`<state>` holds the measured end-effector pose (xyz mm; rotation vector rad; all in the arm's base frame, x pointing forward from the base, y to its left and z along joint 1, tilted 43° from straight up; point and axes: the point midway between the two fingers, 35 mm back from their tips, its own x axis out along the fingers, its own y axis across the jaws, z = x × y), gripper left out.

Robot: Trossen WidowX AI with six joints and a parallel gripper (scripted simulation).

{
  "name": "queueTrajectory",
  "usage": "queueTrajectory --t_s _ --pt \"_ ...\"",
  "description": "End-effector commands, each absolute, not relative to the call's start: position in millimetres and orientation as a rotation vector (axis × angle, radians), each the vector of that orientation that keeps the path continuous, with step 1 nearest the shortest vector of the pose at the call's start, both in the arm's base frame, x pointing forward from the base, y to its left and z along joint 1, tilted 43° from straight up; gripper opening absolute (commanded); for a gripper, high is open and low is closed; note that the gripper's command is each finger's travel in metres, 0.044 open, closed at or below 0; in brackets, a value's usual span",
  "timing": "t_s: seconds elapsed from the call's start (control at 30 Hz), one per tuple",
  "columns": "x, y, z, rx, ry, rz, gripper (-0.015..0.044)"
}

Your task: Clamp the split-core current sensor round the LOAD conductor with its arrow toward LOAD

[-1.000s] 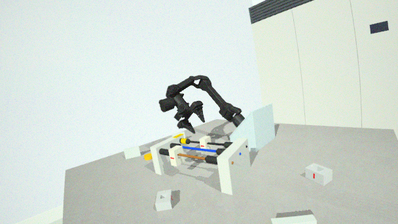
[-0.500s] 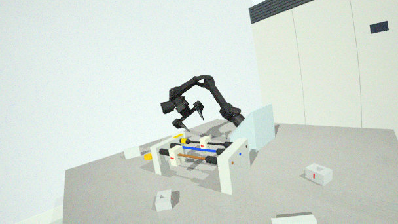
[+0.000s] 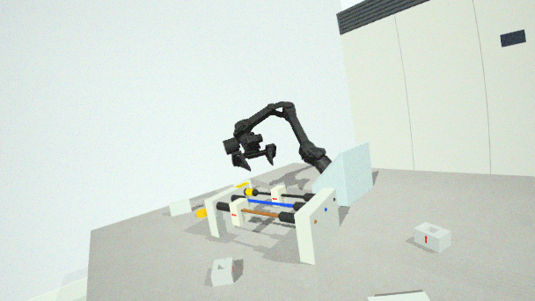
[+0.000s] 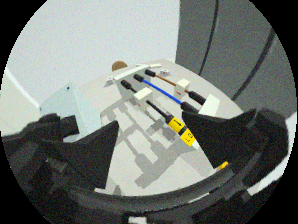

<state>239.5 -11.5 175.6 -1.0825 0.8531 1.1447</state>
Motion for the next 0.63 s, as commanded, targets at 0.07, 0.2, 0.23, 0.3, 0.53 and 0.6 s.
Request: queueTrajectory --t_s 0.07,0.2,0.23,0.3,0.53,0.6 --pt "239.6 -11.5 174.8 -1.077 0.862 1.143 0.0440" --pt "239.6 -11.5 174.8 -1.077 0.862 1.143 0.0440" --pt "239.6 -11.5 174.8 -1.077 0.862 1.143 0.0440" --pt "239.6 -11.5 174.8 -1.077 0.862 1.143 0.0440" --pt "241.3 -6.2 166.4 -0.930 1.027 1.059 0.0440" --pt "240.5 -9.3 171.1 -0.987 0.959 1.085 0.0440"
